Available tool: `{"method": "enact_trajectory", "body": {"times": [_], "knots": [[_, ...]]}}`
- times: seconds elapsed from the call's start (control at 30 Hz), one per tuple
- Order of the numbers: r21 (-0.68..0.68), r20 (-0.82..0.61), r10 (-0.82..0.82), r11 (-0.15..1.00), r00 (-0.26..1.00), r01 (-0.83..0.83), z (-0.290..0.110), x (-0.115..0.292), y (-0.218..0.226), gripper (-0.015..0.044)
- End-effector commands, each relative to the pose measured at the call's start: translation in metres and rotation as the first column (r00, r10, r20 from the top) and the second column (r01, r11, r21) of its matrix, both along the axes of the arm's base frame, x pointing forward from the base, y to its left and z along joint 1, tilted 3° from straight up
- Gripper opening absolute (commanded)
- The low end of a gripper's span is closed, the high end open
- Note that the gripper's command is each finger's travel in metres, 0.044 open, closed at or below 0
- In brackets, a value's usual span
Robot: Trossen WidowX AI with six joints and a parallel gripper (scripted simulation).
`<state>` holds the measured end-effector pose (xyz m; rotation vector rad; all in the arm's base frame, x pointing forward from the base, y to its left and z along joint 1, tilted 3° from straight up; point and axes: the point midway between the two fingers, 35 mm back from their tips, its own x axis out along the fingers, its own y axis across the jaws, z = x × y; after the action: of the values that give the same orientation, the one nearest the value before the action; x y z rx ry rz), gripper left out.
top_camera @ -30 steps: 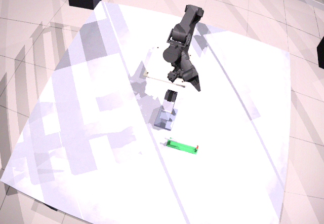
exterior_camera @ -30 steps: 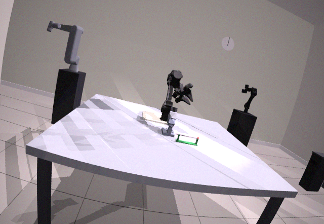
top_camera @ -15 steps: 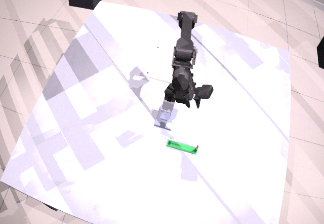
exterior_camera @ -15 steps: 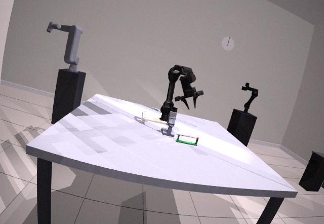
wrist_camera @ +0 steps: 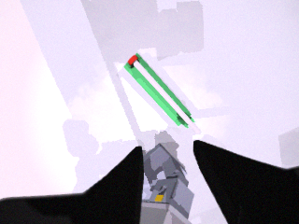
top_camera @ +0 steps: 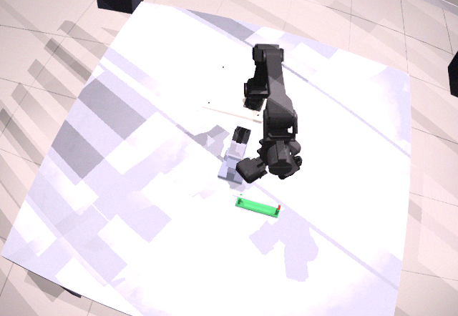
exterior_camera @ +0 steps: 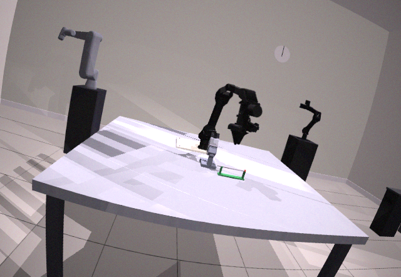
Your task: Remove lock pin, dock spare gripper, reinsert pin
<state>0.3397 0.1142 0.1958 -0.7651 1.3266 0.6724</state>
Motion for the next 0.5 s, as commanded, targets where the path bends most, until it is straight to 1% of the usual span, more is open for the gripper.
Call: {"method": "enact_trajectory", "body": {"times": [0.0, 0.17, 0.47], "knots": [[-0.267, -0.192, 0.546, 0.771, 0.816, -0.578, -0.0162, 0.0286, 0.0137, 0.0180], [-0.268, -0.191, 0.545, 0.771, 0.816, -0.578, -0.0176, 0.0355, 0.0104, 0.0180], [-0.268, -0.193, 0.545, 0.771, 0.816, -0.578, -0.0203, 0.0360, 0.0105, 0.0180]]}}
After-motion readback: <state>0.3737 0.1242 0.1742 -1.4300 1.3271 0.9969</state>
